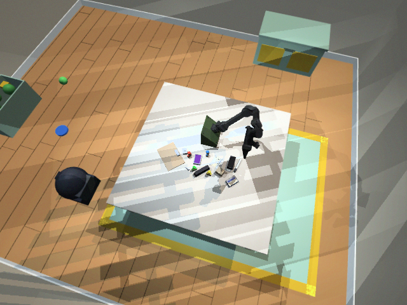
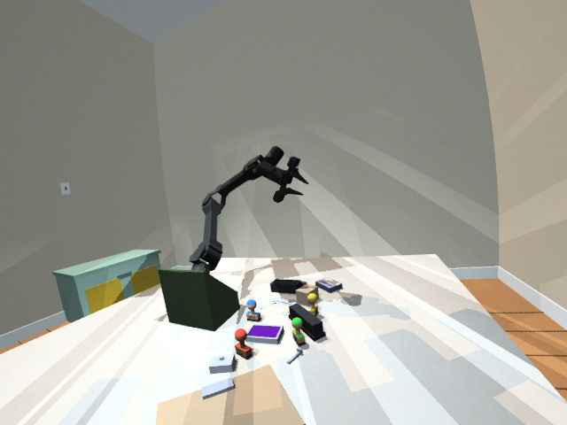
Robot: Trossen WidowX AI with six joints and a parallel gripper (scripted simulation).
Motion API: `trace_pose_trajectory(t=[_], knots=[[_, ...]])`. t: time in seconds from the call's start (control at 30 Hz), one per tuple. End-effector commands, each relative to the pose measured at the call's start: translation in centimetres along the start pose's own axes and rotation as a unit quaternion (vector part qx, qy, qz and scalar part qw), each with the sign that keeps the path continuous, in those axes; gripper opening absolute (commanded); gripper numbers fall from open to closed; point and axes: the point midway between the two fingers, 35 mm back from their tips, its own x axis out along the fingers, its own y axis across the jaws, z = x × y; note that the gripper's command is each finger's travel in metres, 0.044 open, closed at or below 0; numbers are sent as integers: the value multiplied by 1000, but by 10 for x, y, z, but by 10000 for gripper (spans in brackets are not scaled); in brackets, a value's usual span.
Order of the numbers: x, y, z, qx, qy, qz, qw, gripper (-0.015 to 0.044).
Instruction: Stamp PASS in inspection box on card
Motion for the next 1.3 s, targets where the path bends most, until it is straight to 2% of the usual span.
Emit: trace_pose_trajectory(t=[0.0,0.17,0.33,0.53,0.73,0.8,1.27], knots=[[45,-5,-49,91,54,52,993,215],[99,2,-122,214,125,119,961,215],[141,26,-200,339,198,180,902,215],[174,75,-293,481,283,242,794,215],[187,142,-372,599,357,290,656,215],[187,151,-380,610,364,295,638,215],[190,161,-379,610,364,295,638,215]])
